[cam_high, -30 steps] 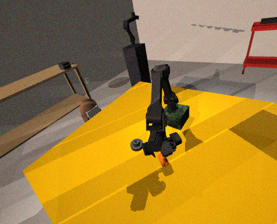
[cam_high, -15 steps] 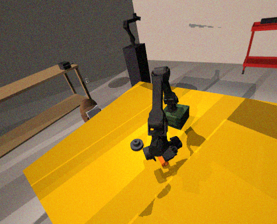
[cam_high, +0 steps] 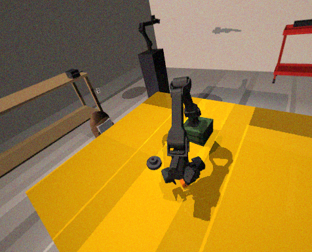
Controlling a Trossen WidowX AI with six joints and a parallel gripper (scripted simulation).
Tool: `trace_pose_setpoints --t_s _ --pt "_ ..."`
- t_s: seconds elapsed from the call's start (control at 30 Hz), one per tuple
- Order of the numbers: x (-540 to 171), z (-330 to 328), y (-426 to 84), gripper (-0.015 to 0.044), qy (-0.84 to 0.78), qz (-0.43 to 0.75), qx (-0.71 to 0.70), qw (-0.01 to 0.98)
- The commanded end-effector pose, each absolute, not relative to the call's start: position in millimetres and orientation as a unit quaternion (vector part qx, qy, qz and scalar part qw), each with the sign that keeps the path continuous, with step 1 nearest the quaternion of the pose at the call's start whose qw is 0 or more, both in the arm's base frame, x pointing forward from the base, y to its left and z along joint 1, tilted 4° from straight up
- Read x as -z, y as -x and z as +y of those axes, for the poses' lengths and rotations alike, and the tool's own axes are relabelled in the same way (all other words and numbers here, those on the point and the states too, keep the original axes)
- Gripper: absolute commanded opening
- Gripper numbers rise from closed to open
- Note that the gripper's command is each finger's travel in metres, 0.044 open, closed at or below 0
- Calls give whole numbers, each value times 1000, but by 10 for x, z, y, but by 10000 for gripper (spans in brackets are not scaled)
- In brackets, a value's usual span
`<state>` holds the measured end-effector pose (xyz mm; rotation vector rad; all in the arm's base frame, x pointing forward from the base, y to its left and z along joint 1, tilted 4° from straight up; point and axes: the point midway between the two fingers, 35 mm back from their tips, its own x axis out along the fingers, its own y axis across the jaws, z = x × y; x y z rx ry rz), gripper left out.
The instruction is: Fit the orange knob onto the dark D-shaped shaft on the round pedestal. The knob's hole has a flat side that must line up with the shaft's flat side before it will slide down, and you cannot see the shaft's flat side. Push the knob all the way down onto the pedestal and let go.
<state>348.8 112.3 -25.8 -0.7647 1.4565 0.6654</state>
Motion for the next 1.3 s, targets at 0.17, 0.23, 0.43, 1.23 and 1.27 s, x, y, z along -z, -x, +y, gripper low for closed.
trace_pose_setpoints --t_s 0.17,0.23,0.43,1.23,1.27 --pt "450 1092 -3466 440 337 640 -292 626" --pt "483 1089 -3466 440 337 640 -292 626" --pt "554 1082 -3464 440 337 640 -292 626" --pt "554 1082 -3464 207 337 640 -292 626" --pt "554 1082 -3464 200 337 640 -292 626"
